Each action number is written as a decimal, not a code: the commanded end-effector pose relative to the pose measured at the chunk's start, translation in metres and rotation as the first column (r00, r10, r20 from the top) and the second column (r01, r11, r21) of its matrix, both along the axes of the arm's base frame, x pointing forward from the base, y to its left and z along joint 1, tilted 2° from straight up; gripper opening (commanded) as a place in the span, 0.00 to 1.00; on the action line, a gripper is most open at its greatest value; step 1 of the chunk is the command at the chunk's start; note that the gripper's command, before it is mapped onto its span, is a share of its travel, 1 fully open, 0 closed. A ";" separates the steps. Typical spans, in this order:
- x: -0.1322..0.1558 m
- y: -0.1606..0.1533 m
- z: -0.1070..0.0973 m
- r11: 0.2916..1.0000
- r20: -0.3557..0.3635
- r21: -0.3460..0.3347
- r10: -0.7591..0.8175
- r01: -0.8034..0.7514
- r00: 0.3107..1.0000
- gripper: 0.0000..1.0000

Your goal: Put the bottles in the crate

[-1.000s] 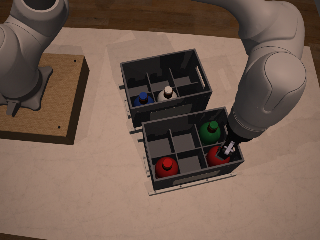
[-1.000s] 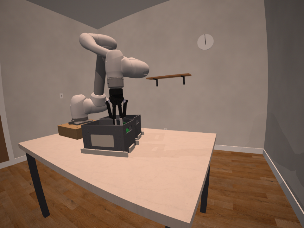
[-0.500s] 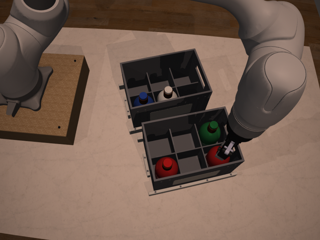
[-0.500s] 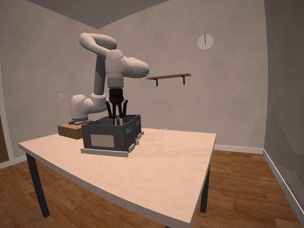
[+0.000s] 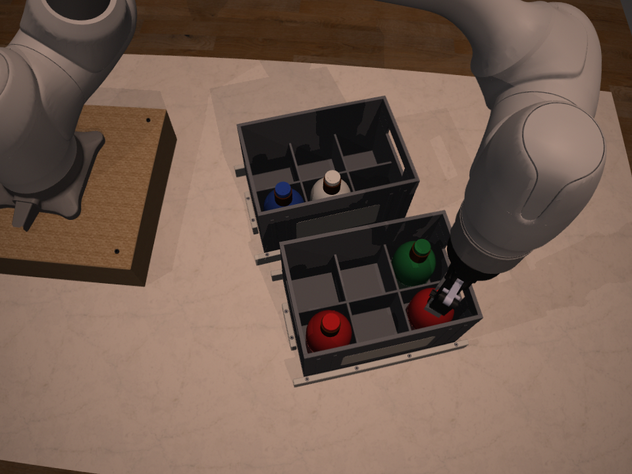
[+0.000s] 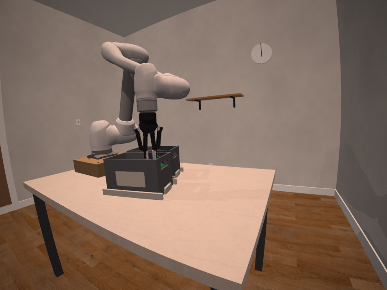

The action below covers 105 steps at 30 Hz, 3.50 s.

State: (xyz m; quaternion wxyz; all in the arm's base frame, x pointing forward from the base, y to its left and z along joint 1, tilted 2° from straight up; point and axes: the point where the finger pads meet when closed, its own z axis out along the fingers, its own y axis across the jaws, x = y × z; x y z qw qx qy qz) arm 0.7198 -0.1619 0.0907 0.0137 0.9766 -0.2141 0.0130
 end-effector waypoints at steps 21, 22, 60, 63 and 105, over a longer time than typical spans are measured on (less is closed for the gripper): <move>-0.001 0.001 0.028 1.000 0.000 0.000 0.000 0.000 1.000 0.00; -0.001 0.001 0.030 1.000 0.000 0.000 0.000 0.000 1.000 0.00; -0.002 0.003 0.087 1.000 0.000 0.000 0.000 0.000 1.000 0.00; -0.002 0.003 0.092 1.000 0.000 0.000 0.000 0.000 1.000 0.00; -0.003 0.005 0.152 1.000 0.000 0.000 0.000 0.000 1.000 0.00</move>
